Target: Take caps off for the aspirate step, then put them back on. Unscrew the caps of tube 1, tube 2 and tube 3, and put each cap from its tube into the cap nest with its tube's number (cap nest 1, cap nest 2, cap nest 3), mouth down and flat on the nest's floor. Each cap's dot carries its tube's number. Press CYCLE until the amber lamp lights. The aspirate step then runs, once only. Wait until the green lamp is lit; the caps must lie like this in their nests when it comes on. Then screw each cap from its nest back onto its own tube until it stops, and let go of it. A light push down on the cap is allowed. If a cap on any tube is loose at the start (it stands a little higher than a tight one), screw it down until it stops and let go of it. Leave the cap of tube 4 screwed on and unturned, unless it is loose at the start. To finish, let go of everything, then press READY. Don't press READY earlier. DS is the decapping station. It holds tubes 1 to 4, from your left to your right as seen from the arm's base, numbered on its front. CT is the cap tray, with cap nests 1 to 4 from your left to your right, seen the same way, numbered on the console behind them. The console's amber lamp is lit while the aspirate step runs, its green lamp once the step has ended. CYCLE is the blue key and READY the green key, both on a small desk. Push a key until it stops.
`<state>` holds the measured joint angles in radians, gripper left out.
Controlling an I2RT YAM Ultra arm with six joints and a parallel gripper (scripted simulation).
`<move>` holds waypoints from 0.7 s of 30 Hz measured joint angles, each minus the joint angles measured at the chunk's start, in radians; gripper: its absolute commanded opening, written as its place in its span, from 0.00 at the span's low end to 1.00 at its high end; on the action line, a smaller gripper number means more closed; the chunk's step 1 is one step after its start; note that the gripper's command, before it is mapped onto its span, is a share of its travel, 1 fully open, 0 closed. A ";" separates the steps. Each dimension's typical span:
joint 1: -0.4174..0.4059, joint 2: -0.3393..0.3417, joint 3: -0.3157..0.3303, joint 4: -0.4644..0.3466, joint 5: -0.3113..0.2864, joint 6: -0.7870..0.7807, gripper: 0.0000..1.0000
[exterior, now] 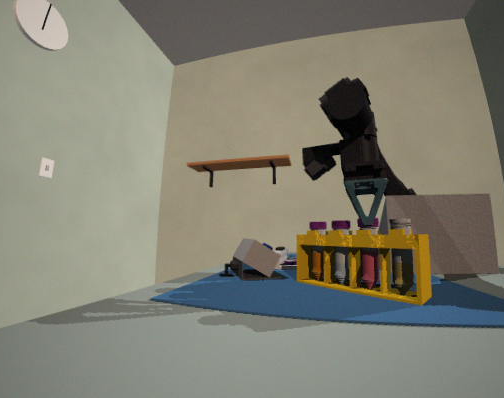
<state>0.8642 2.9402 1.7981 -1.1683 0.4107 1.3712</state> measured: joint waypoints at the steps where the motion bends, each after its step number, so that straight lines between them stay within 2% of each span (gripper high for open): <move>1: 0.000 0.000 0.000 0.000 0.000 -0.043 0.00; 21: 0.000 0.000 0.002 -0.001 -0.003 -0.920 0.00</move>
<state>0.8642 2.9402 1.8004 -1.1690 0.4080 0.4515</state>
